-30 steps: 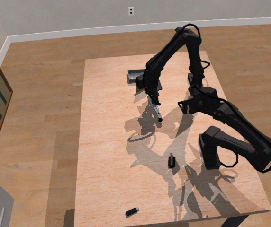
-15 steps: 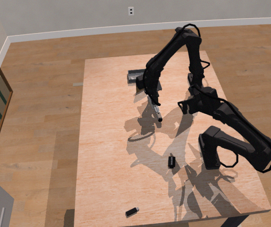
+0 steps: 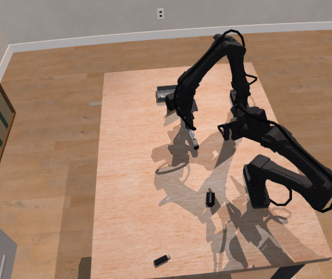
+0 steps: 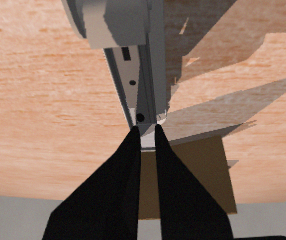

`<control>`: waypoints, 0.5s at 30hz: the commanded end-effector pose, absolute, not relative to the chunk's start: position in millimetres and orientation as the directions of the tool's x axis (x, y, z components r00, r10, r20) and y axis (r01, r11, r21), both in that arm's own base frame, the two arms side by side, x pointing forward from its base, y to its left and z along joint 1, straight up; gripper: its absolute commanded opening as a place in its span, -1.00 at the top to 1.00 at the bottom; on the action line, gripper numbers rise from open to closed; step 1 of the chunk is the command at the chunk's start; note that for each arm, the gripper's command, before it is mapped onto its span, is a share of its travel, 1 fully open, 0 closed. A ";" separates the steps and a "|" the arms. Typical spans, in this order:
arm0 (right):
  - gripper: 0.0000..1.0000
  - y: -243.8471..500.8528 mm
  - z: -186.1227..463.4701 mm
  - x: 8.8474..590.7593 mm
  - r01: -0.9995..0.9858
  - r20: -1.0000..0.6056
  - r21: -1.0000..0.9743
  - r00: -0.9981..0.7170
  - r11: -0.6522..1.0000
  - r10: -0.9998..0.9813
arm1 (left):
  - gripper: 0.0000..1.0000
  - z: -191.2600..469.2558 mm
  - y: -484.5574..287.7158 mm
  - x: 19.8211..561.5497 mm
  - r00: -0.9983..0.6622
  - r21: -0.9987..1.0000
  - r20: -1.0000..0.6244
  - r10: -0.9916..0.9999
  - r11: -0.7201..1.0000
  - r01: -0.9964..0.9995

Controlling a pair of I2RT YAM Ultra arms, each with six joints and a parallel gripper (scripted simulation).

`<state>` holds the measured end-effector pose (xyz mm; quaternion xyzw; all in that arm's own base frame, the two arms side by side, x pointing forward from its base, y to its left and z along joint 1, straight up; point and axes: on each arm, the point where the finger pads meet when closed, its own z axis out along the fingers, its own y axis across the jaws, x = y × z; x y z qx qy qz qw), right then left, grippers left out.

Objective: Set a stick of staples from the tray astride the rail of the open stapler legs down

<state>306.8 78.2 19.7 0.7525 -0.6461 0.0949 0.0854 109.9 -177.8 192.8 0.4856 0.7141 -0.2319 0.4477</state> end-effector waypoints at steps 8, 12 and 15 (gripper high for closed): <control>0.92 78.5 22.5 307.3 -0.988 0.247 -0.021 0.142 -0.151 -0.959 | -1.00 199.4 -176.6 109.9 -0.116 0.109 -0.876 0.468 0.425 0.898; 0.92 79.3 21.5 305.7 -0.988 0.246 -0.027 0.141 -0.152 -0.959 | -1.00 199.4 -176.6 109.9 -0.116 0.109 -0.876 0.468 0.425 0.898; 0.92 79.8 19.9 304.9 -0.988 0.246 -0.028 0.141 -0.152 -0.959 | -1.00 199.4 -176.6 109.9 -0.116 0.109 -0.876 0.468 0.425 0.898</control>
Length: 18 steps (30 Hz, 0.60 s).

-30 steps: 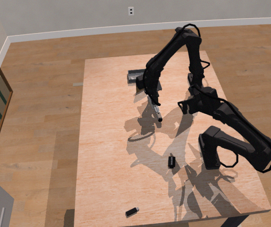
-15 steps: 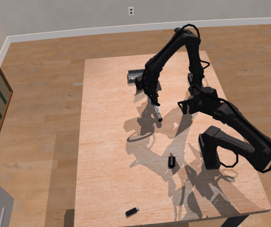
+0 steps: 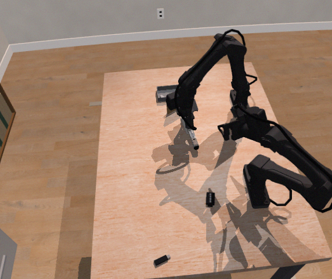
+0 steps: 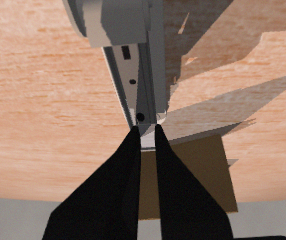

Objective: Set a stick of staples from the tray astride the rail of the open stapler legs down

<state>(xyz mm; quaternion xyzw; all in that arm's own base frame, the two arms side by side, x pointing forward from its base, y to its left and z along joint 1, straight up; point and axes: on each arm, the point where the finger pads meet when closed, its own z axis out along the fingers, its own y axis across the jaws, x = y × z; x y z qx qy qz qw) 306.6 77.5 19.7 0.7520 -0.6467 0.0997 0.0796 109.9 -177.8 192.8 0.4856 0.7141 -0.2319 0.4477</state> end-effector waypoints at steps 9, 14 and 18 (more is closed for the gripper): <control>0.92 80.0 8.6 302.7 -0.989 0.249 -0.012 0.143 -0.150 -0.958 | -1.00 199.4 -176.6 109.9 -0.116 0.109 -0.876 0.468 0.425 0.898; 0.92 80.8 10.2 304.3 -0.987 0.244 -0.066 0.126 -0.146 -0.962 | -1.00 199.4 -176.6 109.9 -0.116 0.109 -0.876 0.468 0.425 0.898; 0.92 80.0 1.9 301.5 -0.987 0.249 -0.066 0.124 -0.144 -0.961 | -1.00 199.4 -176.6 109.9 -0.116 0.109 -0.876 0.468 0.425 0.898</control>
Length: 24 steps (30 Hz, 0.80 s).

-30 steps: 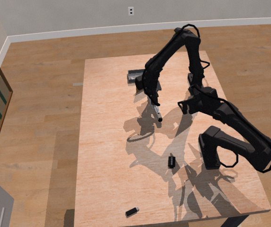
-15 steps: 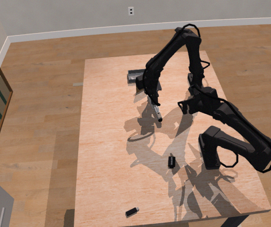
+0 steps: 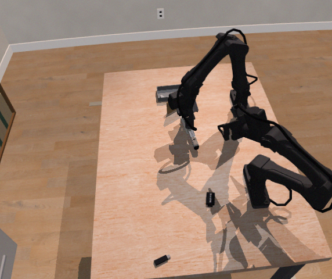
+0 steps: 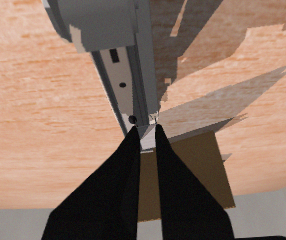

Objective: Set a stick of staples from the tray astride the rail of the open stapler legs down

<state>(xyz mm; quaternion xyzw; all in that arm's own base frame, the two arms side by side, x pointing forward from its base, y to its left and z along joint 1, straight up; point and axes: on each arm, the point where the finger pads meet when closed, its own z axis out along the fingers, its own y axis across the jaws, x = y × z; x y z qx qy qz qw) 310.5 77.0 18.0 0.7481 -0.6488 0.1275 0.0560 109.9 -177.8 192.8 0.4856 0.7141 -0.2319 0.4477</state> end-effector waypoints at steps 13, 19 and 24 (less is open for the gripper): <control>0.92 76.3 19.5 312.0 -0.988 0.252 -0.055 0.129 -0.147 -0.959 | -1.00 199.4 -176.6 109.9 -0.116 0.109 -0.876 0.468 0.425 0.898; 0.92 76.3 19.5 312.0 -0.988 0.252 -0.055 0.129 -0.147 -0.959 | -1.00 199.4 -176.6 109.9 -0.116 0.109 -0.876 0.468 0.425 0.898; 0.92 76.3 19.5 312.0 -0.988 0.252 -0.055 0.129 -0.147 -0.959 | -1.00 199.4 -176.6 109.9 -0.116 0.109 -0.876 0.468 0.425 0.898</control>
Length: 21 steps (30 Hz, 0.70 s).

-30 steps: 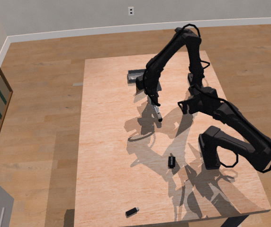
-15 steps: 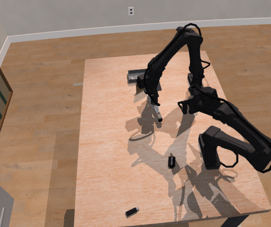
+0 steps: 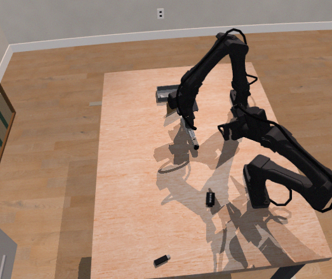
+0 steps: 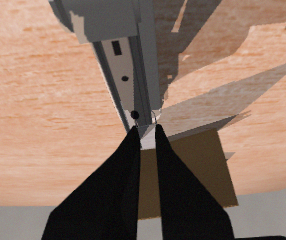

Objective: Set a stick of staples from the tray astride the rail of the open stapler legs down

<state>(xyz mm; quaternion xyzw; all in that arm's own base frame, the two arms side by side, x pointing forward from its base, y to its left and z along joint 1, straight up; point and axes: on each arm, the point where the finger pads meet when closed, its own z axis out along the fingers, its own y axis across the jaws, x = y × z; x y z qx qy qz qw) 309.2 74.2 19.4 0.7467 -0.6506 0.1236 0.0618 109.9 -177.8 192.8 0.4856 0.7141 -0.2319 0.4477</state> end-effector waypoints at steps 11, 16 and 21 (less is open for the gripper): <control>0.92 79.0 18.6 315.2 -0.987 0.248 -0.069 0.124 -0.145 -0.961 | -1.00 199.4 -176.6 109.9 -0.116 0.109 -0.876 0.468 0.425 0.898; 0.92 80.5 15.0 310.6 -0.988 0.242 -0.059 0.127 -0.145 -0.962 | -1.00 199.4 -176.6 109.9 -0.116 0.109 -0.876 0.468 0.425 0.898; 0.92 77.6 15.9 318.5 -0.986 0.238 -0.078 0.123 -0.145 -0.964 | -1.00 199.4 -176.6 109.9 -0.116 0.109 -0.876 0.468 0.425 0.898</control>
